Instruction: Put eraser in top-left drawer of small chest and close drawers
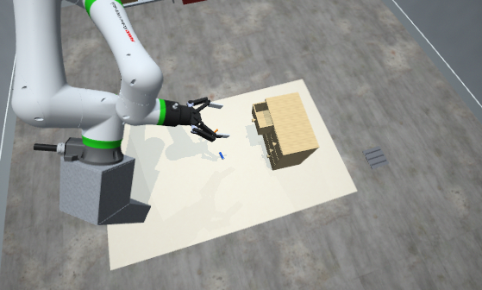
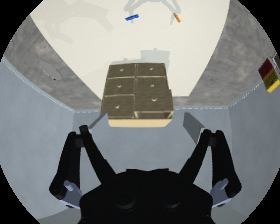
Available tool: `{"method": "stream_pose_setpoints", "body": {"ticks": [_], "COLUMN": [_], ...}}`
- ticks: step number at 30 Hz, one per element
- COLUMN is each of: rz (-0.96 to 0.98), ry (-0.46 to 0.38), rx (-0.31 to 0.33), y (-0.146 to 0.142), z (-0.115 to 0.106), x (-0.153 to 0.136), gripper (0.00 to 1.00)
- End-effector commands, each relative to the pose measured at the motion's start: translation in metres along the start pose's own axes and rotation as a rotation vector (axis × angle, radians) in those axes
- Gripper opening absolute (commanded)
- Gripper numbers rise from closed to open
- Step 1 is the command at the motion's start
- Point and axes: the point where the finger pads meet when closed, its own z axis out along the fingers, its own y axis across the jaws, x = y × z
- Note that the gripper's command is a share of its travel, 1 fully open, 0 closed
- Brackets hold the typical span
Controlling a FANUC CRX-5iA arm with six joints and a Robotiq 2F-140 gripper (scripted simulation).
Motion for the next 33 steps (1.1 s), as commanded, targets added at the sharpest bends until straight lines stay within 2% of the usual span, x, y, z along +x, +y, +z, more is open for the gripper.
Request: {"method": "stream_pose_setpoints", "body": {"ticks": [1, 3, 5, 20, 22, 28, 33], "rz": [0.002, 0.002, 0.002, 0.003, 0.003, 0.003, 0.003], "ry": [0.083, 0.137, 0.137, 0.615, 0.615, 0.775, 0.868], "rx": [0.003, 0.003, 0.003, 0.002, 0.002, 0.002, 0.002], "y": [0.000, 0.000, 0.000, 0.000, 0.000, 0.000, 0.000], "z": [-0.002, -0.003, -0.003, -0.014, -0.014, -0.017, -0.019], "x": [-0.002, -0.004, -0.004, -0.019, -0.019, -0.024, -0.027], "gripper": [1.00, 1.00, 1.00, 1.00, 1.00, 1.00, 1.00]}}
